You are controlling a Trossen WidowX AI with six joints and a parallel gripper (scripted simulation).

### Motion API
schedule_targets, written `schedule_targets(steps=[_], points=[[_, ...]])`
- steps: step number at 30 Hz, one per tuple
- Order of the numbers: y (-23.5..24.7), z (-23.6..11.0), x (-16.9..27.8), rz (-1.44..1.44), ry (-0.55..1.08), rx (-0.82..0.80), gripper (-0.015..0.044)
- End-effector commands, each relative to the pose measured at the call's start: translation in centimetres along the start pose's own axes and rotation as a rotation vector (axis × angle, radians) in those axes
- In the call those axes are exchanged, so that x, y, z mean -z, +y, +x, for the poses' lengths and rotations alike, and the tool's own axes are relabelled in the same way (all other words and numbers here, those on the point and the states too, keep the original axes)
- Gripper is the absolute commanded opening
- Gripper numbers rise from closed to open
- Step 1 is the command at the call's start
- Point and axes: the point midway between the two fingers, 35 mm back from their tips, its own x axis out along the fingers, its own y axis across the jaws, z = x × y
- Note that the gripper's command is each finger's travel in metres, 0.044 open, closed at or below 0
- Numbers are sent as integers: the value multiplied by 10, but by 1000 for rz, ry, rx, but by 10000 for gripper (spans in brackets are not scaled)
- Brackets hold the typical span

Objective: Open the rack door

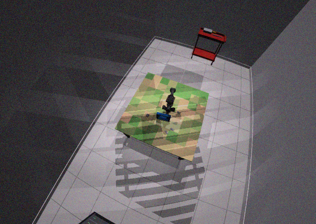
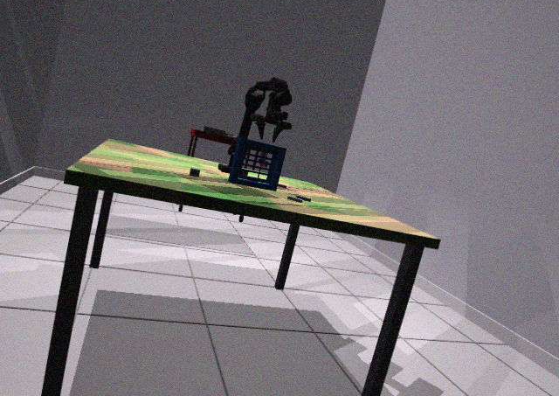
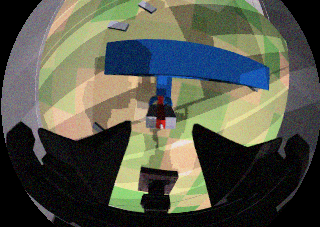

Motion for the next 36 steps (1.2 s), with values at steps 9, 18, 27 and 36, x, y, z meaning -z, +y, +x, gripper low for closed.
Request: schedule_targets(steps=[9, 18, 27, 36], points=[[1, 5, 4, -8, 79, 5, 280], [1, 20, 4, -9, 81, 4, 280], [1, 34, 4, -10, 84, 3, 280], [1, 49, 6, -11, 86, 2, 280]])
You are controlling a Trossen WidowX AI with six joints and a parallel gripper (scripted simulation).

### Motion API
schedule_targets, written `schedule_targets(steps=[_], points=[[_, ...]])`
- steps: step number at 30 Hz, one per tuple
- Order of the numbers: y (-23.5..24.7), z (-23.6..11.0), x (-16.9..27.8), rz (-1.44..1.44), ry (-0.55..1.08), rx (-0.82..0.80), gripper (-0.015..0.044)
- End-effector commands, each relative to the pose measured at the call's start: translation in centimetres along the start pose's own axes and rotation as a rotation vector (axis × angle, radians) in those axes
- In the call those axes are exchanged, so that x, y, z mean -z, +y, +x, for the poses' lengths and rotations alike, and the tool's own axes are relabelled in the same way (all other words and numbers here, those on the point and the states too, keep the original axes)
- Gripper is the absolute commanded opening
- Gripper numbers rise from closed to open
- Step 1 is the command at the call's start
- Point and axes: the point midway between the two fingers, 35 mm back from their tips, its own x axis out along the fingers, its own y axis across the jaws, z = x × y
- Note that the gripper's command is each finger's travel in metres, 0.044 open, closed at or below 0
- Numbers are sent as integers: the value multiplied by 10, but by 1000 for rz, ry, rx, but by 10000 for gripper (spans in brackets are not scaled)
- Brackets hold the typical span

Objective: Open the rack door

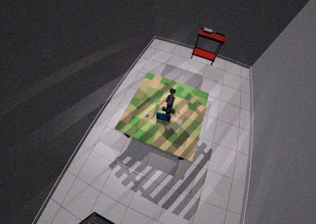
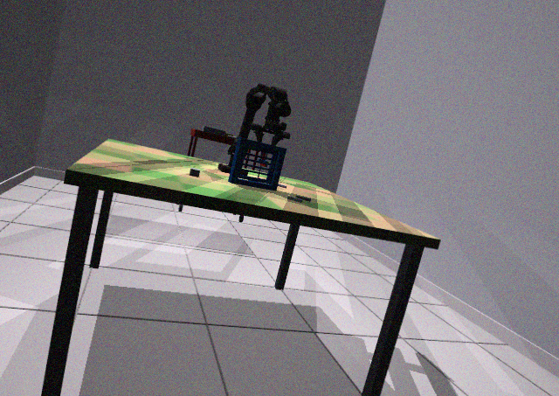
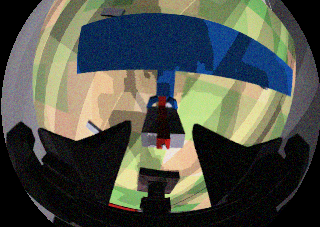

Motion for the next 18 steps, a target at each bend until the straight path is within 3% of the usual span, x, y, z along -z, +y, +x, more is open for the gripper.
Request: schedule_targets(steps=[1, 15, 18], points=[[0, 8, 2, -7, 5, 2, 280], [-1, 29, 4, -8, 8, 1, 280], [-1, 29, 4, -8, 8, 1, 202]])
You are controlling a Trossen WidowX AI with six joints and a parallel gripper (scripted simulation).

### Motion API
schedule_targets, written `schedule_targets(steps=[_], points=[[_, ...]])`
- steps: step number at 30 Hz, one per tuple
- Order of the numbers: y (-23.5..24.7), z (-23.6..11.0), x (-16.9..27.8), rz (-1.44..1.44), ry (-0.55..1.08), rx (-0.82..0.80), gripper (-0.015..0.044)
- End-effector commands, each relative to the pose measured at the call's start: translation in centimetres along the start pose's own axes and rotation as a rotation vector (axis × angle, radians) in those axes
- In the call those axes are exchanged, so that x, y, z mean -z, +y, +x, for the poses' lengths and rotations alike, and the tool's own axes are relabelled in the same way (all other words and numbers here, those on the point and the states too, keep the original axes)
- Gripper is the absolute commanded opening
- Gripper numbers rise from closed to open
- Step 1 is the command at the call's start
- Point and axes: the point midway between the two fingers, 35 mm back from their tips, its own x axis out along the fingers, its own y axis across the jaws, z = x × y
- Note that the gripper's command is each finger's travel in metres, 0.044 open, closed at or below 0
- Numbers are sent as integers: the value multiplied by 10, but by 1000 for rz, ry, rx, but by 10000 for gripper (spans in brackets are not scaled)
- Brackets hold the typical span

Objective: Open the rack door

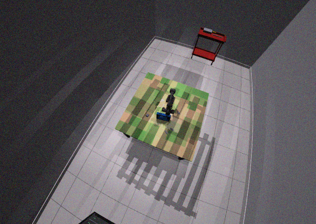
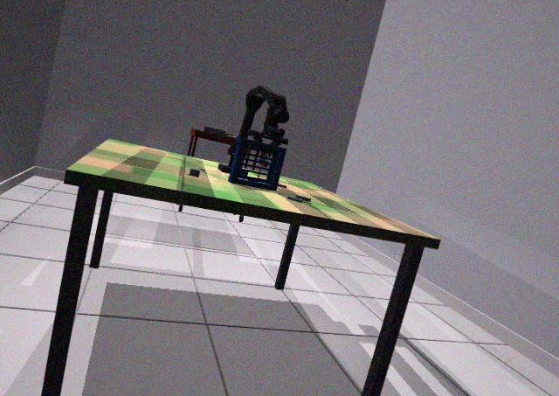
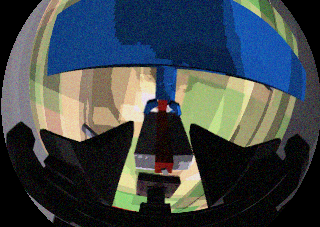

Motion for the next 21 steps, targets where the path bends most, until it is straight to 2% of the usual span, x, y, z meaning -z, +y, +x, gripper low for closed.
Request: schedule_targets(steps=[1, 5, 14, 18, 21], points=[[0, 3, 1, -6, 2, 0, 175], [0, 3, 1, -6, 2, 0, 70], [0, 3, 1, -6, 2, 0, 10], [0, 3, 1, -15, 2, 0, 8], [0, 3, 1, -129, 2, 0, 8]])
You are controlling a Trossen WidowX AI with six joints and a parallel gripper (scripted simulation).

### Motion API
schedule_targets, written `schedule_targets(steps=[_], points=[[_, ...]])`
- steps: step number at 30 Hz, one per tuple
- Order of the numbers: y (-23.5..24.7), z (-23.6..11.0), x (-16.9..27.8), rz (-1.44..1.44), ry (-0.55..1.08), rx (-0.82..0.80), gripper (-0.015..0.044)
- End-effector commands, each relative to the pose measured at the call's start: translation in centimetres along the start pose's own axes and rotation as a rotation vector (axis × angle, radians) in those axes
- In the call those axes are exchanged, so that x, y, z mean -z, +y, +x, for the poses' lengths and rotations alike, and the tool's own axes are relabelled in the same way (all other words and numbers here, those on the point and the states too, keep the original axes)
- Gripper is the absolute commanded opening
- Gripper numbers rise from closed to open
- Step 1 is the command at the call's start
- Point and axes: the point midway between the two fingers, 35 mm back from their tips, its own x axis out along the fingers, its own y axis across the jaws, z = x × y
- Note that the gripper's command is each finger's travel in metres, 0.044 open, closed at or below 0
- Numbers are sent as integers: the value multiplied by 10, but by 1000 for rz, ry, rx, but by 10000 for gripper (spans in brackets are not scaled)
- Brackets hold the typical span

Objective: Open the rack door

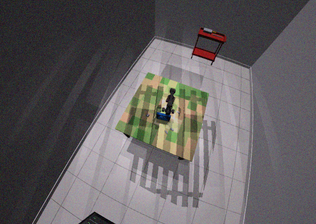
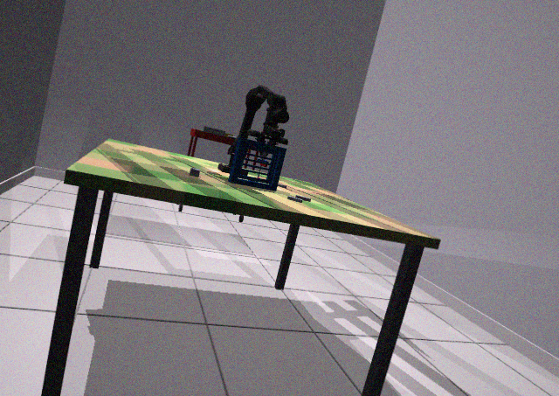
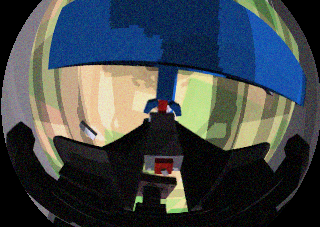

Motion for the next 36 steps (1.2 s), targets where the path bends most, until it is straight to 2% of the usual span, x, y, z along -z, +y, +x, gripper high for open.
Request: schedule_targets(steps=[1, 36], points=[[0, 1, 1, -136, 2, 0, 8], [0, 1, 1, -1852, 2, -2, 8]])
